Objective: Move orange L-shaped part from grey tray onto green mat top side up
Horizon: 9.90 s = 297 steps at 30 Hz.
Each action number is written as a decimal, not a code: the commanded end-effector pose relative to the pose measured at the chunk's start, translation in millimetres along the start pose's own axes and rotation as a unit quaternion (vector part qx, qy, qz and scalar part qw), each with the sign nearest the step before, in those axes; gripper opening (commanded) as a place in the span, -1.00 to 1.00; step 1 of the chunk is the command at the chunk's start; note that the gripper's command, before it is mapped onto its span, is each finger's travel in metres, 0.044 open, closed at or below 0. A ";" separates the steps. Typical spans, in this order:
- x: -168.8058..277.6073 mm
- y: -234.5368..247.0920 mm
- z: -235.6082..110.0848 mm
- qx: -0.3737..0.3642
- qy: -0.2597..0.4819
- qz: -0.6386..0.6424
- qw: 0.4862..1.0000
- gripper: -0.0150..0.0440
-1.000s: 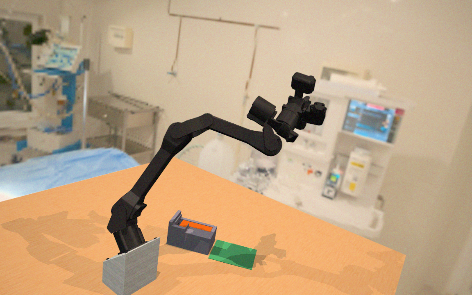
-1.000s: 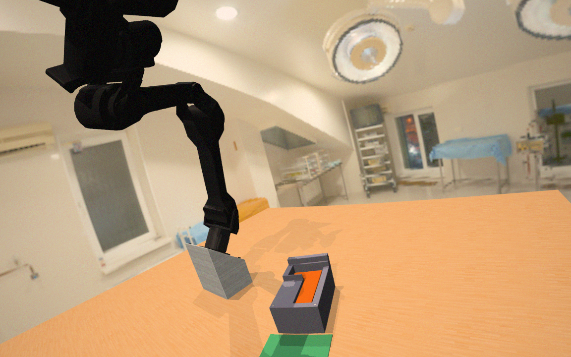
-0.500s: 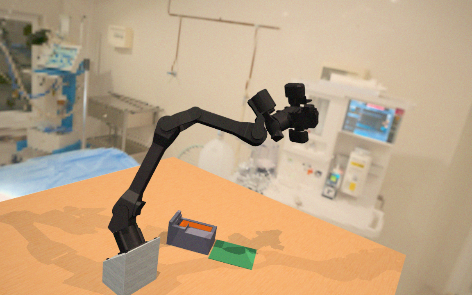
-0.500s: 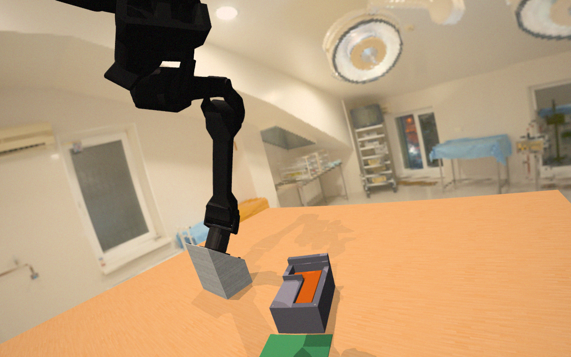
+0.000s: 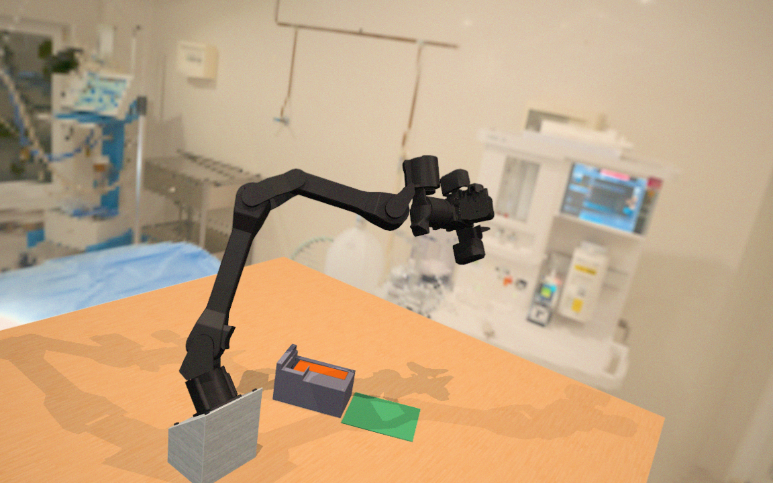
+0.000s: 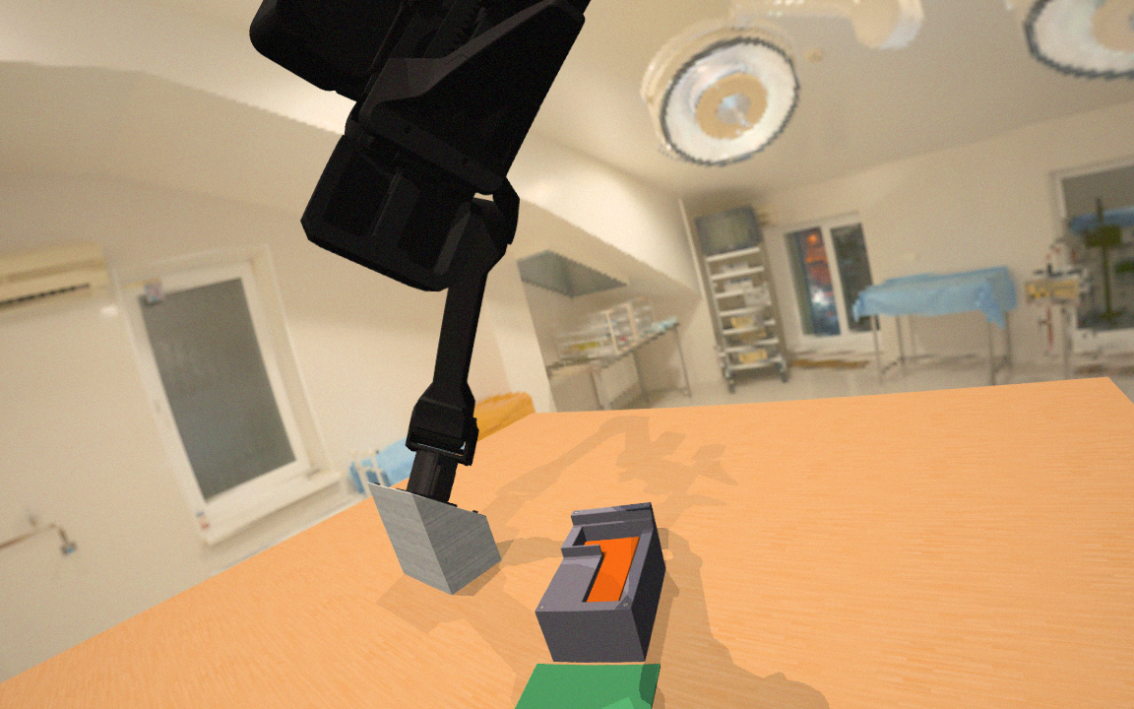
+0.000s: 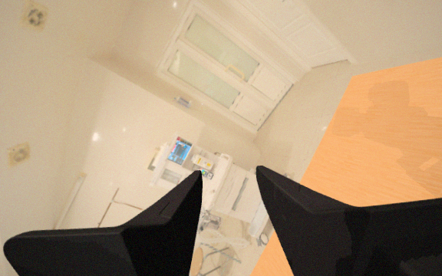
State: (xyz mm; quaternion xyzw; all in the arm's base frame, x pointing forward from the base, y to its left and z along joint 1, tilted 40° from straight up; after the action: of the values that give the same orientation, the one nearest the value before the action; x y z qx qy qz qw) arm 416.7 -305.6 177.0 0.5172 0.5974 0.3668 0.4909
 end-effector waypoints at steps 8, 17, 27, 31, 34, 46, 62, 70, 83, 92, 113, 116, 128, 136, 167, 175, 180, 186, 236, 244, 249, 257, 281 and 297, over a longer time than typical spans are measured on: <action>95.5 2.2 -23.3 0.111 0.200 -0.243 0.943 0.12; 146.0 3.3 -52.0 0.116 0.334 -0.365 0.861 0.12; 198.1 6.0 -97.0 0.066 0.485 -0.470 0.735 0.12; 216.9 7.8 -118.3 0.030 0.540 -0.500 0.676 0.12; 230.0 9.5 -135.4 -0.003 0.579 -0.518 0.630 0.12; 256.2 14.6 -176.4 -0.093 0.654 -0.539 0.523 0.12; 314.5 -30.1 -167.3 -0.094 0.654 -0.538 0.523 0.12; 314.5 -30.1 -167.3 -0.094 0.654 -0.538 0.523 0.12; 324.1 -37.5 -165.2 -0.094 0.654 -0.538 0.523 0.12; 335.8 -46.5 -163.5 -0.095 0.654 -0.538 0.523 0.12; 343.0 -51.9 -163.0 -0.095 0.654 -0.538 0.524 0.12; 343.0 -51.9 -163.0 -0.095 0.654 -0.538 0.524 0.12; 342.1 -47.2 -163.3 -0.102 0.651 -0.540 0.524 0.12; 338.2 -36.5 -172.2 -0.095 0.654 -0.538 0.523 0.12; 258.7 11.7 -176.4 -0.091 0.656 -0.534 0.525 0.12; 258.7 11.7 -176.4 -0.091 0.656 -0.534 0.525 0.12; 258.7 11.7 -176.4 -0.091 0.656 -0.534 0.525 0.12; 257.4 10.9 -174.5 -0.074 0.658 -0.521 0.538 0.30; 243.4 -43.0 -115.3 0.396 0.527 -0.013 0.752 0.46; 253.3 -50.7 -113.0 0.396 0.527 -0.013 0.752 0.46; 259.7 -55.7 -111.8 0.396 0.527 -0.013 0.752 0.46; 269.9 -63.5 -110.5 0.396 0.527 -0.013 0.752 0.46; 277.2 -67.3 -108.5 0.391 0.526 -0.019 0.755 -0.08; 276.0 -66.5 -108.8 0.392 0.526 -0.018 0.754 -0.49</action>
State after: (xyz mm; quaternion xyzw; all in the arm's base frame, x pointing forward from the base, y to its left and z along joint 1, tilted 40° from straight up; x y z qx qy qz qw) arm 299.0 -40.2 82.6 0.3790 0.8620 0.3060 -0.1401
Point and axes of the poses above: the point midway between the two fingers, 35 mm back from their tips, its own z axis out along the fingers, its own y axis across the jaws, x = y × z, the point moved 10 cm from there along -z, back along the fingers, and after that the axes turned 15 degrees about -z, right-handed, at the moved point
